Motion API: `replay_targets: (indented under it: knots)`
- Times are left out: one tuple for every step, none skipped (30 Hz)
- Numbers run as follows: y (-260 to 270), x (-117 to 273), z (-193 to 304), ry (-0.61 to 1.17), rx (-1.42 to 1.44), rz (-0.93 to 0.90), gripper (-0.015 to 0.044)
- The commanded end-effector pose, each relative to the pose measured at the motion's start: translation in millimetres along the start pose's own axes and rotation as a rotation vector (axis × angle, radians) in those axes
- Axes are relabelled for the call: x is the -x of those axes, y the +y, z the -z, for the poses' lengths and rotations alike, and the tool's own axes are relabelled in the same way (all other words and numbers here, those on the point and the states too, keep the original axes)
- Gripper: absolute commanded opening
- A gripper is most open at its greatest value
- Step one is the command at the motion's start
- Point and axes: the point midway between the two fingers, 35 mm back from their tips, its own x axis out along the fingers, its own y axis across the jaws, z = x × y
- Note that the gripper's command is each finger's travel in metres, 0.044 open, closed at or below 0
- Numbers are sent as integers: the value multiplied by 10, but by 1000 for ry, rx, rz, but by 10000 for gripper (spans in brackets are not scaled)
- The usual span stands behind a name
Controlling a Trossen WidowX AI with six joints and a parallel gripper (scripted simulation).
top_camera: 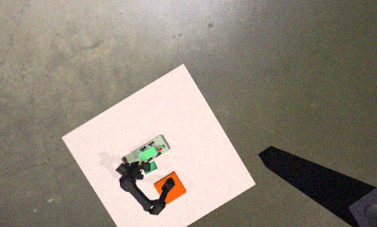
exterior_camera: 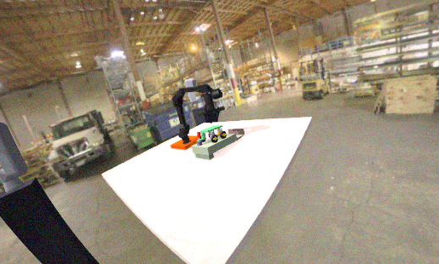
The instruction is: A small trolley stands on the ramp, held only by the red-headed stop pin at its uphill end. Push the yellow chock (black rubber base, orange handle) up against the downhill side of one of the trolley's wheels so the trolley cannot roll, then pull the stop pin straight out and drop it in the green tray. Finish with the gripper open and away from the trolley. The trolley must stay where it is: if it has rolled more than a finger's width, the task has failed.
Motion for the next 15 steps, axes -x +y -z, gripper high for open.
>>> replay_targets:
  knots:
    - [274, 10, 237, 21, -258, -44, 190]
    - [348, 11, 291, 26, -324, -56, 190]
    - [423, 13, 343, 31, -390, -67, 190]
    - [500, 15, 392, 36, -456, -79, 190]
    - [579, 18, 440, 42, -521, -91, 190]
    - [659, 20, 485, 48, -587, -102, 190]
    - [740, 24, 528, 54, -652, -114, 190]
    - [822, 27, 569, 61, -718, -126, 190]
    - [906, 31, 608, 68, -783, -137, 190]
    - [990, 36, 644, 75, -848, -149, 190]
    - [1076, 41, 678, 83, -913, -161, 190]
    - [1162, 46, 710, 92, -978, -173, 190]
    - [1234, 51, 734, 99, -1031, -182, 190]
    - [1277, 53, 748, 103, -1063, -188, 190]
    - [1291, 54, 752, 105, -1074, -190, 190]
